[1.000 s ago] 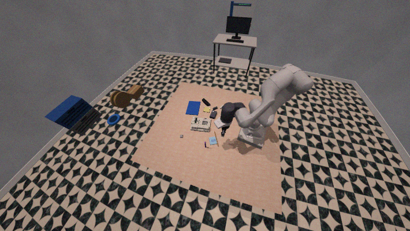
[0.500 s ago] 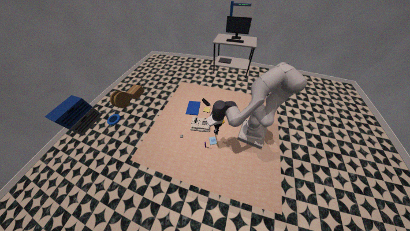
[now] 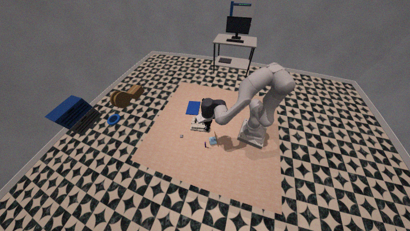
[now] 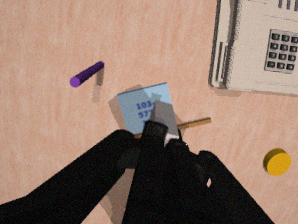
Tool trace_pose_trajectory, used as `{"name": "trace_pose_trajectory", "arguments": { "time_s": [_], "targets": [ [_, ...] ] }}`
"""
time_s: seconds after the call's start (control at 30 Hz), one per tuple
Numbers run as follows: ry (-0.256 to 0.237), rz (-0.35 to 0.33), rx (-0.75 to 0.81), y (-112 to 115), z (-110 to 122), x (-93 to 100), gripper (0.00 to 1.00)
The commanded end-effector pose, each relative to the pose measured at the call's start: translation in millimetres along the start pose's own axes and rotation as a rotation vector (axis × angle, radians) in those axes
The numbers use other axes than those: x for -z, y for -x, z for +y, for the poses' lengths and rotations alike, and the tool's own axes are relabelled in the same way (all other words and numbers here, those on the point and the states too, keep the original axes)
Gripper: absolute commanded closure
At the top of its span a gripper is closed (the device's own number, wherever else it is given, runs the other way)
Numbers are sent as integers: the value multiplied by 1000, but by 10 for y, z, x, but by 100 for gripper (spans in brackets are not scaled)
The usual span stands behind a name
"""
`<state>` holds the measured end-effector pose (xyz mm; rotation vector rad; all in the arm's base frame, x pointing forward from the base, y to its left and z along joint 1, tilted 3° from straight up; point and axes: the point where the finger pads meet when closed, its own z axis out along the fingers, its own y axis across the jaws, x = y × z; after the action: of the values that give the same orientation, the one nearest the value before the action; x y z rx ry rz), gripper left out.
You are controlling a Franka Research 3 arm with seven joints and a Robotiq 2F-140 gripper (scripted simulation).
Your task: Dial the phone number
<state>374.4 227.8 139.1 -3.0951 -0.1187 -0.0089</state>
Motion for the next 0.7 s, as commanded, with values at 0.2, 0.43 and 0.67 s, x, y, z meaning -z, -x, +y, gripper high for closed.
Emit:
{"name": "trace_pose_trajectory", "arguments": {
  "time_s": [0.2,0.43,0.67],
  "targets": [
    [-6,-1,42,-341,-31,2,100],
    [-6,-1,42,-403,-33,2,100],
    [-6,-1,42,-413,-34,2,100]
  ]
}}
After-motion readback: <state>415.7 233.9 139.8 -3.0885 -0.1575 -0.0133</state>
